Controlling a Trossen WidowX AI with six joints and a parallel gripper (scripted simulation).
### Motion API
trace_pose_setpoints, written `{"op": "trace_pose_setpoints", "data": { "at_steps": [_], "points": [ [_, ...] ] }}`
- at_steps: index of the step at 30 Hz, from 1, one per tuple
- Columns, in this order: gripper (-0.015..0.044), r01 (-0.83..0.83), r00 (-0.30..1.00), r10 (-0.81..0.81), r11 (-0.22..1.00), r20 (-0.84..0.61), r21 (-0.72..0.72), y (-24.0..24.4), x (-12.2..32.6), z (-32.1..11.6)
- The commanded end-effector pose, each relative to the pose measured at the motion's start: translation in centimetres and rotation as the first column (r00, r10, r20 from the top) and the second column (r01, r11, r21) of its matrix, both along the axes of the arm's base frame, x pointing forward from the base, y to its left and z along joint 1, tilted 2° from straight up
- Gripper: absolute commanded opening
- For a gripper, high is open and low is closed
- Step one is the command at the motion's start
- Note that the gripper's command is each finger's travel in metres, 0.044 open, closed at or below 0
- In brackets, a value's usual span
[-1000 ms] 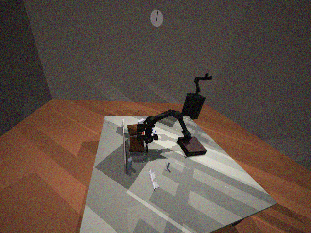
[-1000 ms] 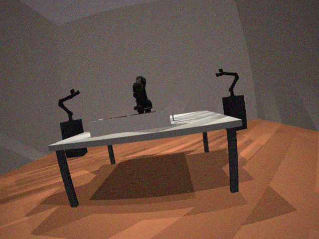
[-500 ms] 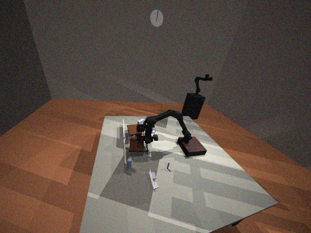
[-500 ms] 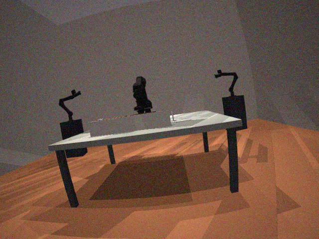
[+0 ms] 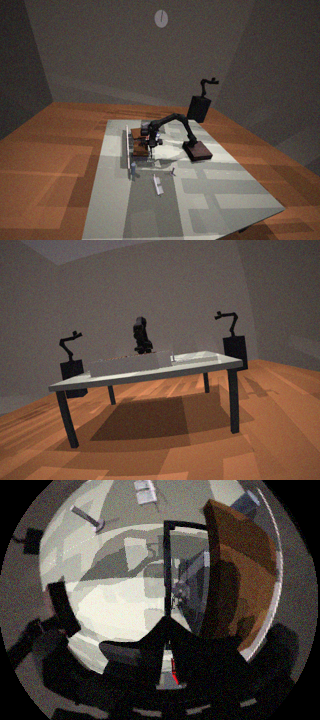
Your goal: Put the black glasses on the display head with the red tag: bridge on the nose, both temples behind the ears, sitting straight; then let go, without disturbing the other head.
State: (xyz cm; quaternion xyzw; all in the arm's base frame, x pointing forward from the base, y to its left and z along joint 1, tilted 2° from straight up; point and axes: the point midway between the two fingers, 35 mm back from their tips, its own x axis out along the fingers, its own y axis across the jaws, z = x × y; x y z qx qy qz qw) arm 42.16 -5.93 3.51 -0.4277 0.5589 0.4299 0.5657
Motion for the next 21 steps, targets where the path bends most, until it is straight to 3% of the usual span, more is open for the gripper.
{"op": "trace_pose_setpoints", "data": {
  "at_steps": [1,13,17,21],
  "points": [
    [0.0000,-0.004,1.000,0.004,1.000,0.000,0.002,0.02,0.01,-0.21],
    [0.0000,-0.004,1.000,0.004,1.000,0.000,0.002,0.02,0.02,-0.54],
    [0.0105,0.000,1.000,0.000,1.000,0.000,0.000,0.00,0.01,-0.39],
    [0.0107,0.000,1.000,0.000,1.000,0.000,0.000,0.00,0.01,-0.39]
  ]
}}
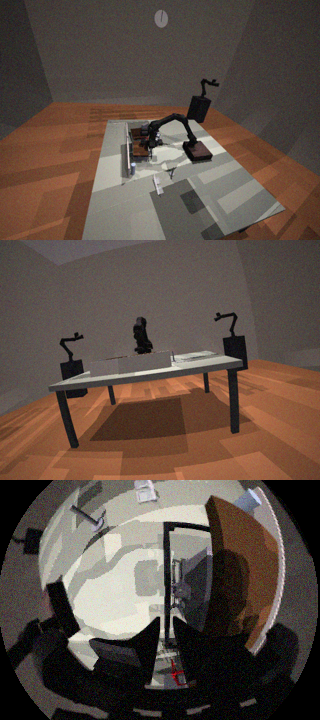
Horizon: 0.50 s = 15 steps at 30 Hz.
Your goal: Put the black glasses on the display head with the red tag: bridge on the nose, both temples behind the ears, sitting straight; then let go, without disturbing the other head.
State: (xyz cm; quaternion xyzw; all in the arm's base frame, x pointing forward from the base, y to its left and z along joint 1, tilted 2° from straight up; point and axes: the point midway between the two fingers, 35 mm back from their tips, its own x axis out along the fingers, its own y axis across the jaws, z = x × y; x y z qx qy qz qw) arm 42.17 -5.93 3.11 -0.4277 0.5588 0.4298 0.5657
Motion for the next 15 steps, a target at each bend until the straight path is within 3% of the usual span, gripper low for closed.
{"op": "trace_pose_setpoints", "data": {
  "at_steps": [1,15],
  "points": [
    [0.0107,0.000,1.000,0.000,1.000,0.000,0.000,0.0,0.0,0.0],
    [0.0107,-0.004,1.000,0.004,1.000,0.001,-0.011,0.0,-0.1,3.3]
  ]
}}
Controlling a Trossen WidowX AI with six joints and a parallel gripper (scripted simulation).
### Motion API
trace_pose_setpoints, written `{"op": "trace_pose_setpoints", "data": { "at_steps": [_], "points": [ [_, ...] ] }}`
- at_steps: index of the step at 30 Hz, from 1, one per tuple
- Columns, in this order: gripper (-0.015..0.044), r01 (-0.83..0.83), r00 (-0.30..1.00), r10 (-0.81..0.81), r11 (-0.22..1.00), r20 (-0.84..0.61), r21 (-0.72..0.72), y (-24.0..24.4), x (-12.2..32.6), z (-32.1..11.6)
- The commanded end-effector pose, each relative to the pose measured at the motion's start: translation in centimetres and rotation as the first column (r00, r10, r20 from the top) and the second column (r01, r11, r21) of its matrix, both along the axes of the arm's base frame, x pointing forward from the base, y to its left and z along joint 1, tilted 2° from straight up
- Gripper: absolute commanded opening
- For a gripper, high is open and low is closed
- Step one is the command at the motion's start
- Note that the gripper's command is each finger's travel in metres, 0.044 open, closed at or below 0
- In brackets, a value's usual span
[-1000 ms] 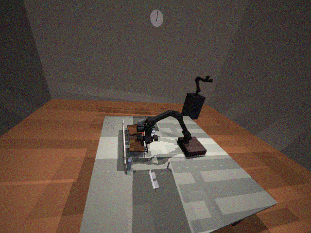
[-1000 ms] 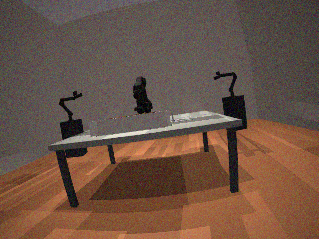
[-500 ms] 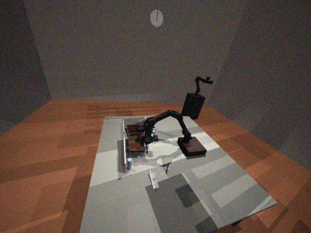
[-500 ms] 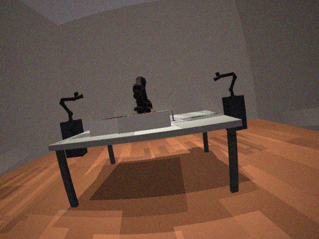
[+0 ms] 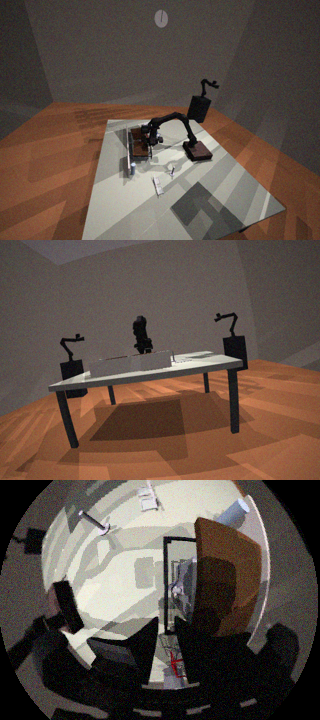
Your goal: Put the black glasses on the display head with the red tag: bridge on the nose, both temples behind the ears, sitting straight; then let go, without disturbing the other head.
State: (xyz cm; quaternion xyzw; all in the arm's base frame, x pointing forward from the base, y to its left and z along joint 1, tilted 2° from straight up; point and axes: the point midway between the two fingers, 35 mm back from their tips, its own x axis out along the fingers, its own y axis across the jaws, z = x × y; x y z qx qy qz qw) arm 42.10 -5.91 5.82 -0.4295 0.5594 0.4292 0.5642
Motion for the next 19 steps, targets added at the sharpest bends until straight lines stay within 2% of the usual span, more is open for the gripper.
{"op": "trace_pose_setpoints", "data": {
  "at_steps": [1,19],
  "points": [
    [0.0107,-0.002,1.000,0.002,1.000,0.001,-0.006,0.0,-0.1,0.6],
    [0.0107,-0.002,1.000,0.002,1.000,-0.003,-0.005,1.4,-5.4,2.2]
  ]
}}
